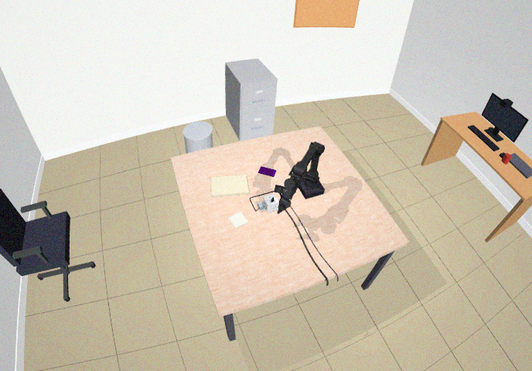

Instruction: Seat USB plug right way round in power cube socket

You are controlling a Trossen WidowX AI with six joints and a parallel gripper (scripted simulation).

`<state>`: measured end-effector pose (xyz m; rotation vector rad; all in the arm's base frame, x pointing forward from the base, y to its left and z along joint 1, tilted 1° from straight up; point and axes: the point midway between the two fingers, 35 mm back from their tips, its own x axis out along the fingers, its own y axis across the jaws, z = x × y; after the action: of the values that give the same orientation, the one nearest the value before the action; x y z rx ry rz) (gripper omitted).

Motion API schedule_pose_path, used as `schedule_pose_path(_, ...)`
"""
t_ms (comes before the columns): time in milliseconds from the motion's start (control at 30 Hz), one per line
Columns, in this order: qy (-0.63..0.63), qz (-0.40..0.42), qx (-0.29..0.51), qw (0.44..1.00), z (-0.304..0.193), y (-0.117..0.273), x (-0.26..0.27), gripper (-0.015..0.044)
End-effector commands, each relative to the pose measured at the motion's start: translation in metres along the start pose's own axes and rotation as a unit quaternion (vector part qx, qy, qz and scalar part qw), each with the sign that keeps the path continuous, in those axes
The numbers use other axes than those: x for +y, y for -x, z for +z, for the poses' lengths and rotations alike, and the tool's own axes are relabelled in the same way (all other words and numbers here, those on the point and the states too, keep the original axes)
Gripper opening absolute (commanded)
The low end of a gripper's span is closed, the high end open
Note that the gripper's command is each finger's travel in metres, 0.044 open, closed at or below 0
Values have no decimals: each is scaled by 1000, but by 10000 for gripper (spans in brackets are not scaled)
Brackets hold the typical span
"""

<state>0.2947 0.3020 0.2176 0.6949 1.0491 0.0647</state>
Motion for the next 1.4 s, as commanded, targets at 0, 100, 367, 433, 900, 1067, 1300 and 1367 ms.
schedule_pose_path(0,-120,-111,15,986,31,-16,-62,440)
schedule_pose_path(100,-245,-213,23,946,53,-17,-121,440)
schedule_pose_path(367,-391,-320,29,862,61,0,-188,440)
schedule_pose_path(433,-391,-320,29,862,61,0,-188,440)
schedule_pose_path(900,-391,-320,29,862,58,-7,-192,440)
schedule_pose_path(1067,-391,-320,29,862,56,-11,-195,440)
schedule_pose_path(1300,-391,-320,29,862,54,-17,-199,440)
schedule_pose_path(1367,-391,-320,29,862,53,-19,-200,440)
